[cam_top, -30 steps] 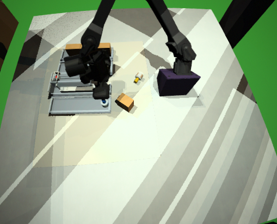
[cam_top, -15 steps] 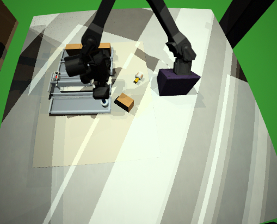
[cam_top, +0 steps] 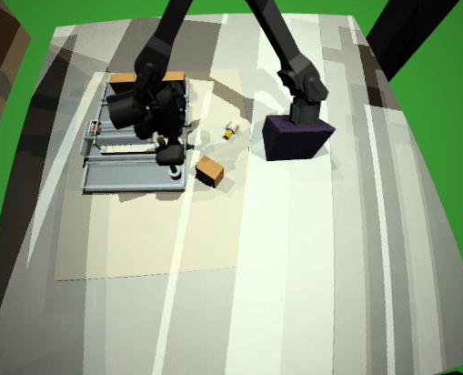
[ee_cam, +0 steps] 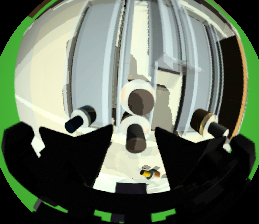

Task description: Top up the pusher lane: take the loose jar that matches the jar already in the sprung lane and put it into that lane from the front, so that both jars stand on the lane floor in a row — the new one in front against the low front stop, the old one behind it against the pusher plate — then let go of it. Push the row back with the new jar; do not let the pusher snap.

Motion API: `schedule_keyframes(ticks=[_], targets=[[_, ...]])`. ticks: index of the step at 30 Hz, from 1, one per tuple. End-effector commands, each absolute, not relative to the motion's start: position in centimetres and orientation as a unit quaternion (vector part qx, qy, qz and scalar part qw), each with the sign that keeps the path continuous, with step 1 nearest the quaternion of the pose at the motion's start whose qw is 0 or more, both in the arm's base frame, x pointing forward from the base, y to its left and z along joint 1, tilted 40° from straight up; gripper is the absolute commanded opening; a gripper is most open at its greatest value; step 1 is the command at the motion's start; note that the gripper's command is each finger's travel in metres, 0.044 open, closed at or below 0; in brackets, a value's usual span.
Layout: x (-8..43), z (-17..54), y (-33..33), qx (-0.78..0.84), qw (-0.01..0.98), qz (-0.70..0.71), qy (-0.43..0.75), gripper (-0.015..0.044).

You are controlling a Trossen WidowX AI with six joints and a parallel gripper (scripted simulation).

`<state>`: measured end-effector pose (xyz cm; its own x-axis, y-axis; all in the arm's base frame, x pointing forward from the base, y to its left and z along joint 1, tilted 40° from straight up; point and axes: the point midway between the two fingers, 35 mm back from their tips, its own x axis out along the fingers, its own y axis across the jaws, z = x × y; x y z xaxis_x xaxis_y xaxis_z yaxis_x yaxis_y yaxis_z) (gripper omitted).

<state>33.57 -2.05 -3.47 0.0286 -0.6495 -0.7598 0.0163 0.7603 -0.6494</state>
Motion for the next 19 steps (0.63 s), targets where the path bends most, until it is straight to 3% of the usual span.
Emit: schedule_keyframes(ticks=[1, 19], targets=[[33.8, -2.4, -1.1, -0.239, 0.681, -0.246, 0.647, 0.0274], [30.4, -2.6, -1.0, -0.239, 0.68, -0.245, 0.648, 0.0274]])
